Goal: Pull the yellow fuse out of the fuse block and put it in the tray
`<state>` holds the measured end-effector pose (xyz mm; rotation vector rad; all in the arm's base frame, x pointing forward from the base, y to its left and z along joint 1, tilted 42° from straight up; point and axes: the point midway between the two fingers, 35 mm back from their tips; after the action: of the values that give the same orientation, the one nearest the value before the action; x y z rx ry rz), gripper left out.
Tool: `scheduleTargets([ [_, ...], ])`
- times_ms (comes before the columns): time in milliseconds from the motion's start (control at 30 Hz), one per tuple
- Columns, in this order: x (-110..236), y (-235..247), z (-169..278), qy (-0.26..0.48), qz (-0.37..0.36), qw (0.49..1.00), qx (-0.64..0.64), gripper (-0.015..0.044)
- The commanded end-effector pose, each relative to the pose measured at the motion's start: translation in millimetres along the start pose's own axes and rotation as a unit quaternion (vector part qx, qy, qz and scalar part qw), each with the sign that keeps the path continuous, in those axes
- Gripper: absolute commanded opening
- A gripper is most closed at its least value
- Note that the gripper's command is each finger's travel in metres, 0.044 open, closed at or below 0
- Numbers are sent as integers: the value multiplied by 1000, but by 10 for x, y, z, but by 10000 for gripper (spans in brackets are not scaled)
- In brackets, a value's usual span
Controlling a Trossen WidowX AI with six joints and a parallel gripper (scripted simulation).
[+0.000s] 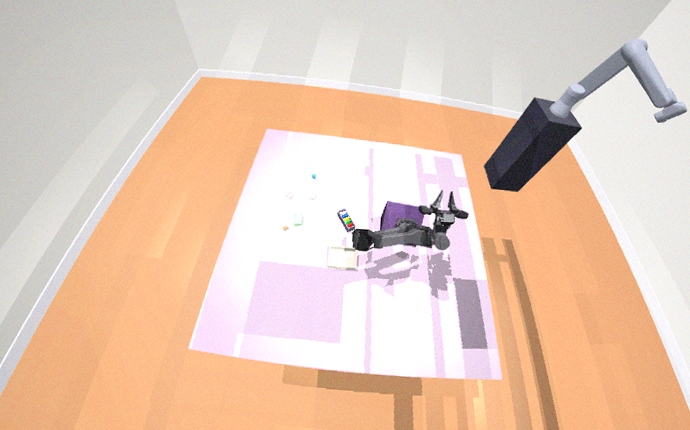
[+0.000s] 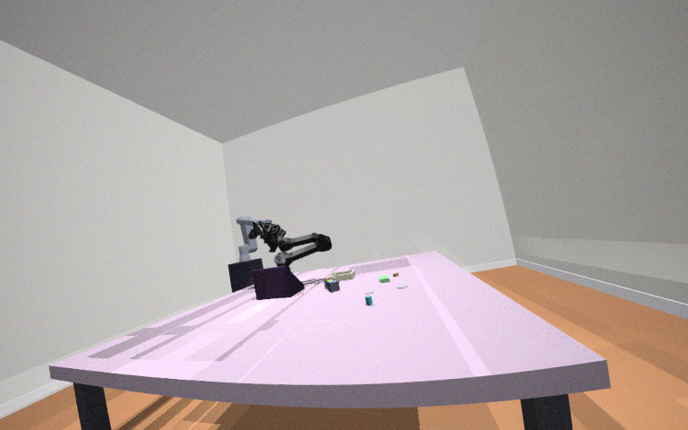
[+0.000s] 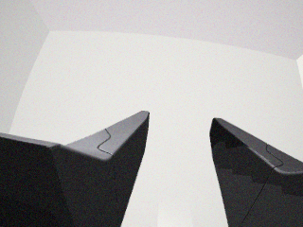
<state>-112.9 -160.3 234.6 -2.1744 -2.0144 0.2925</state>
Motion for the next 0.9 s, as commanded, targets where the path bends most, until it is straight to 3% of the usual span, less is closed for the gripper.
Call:
scheduleTargets([
  [0, -9, 4, -1, 0, -3, 1000, -1, 139],
  [100, -143, 65, -16, -3, -41, 999, -20, 70],
  [500, -833, 672, 124, 47, -231, 970, -63, 70],
  [867, -1117, 1742, 242, 122, -440, 889, -35, 70],
])
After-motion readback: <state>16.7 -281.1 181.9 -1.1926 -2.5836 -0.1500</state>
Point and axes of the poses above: the point midway between the two fingers, 35 mm back from their tips, its own x axis back along the fingers, its own y axis across the jaws, z = x × y, and after that the axes turned 15 degrees about x, right-handed
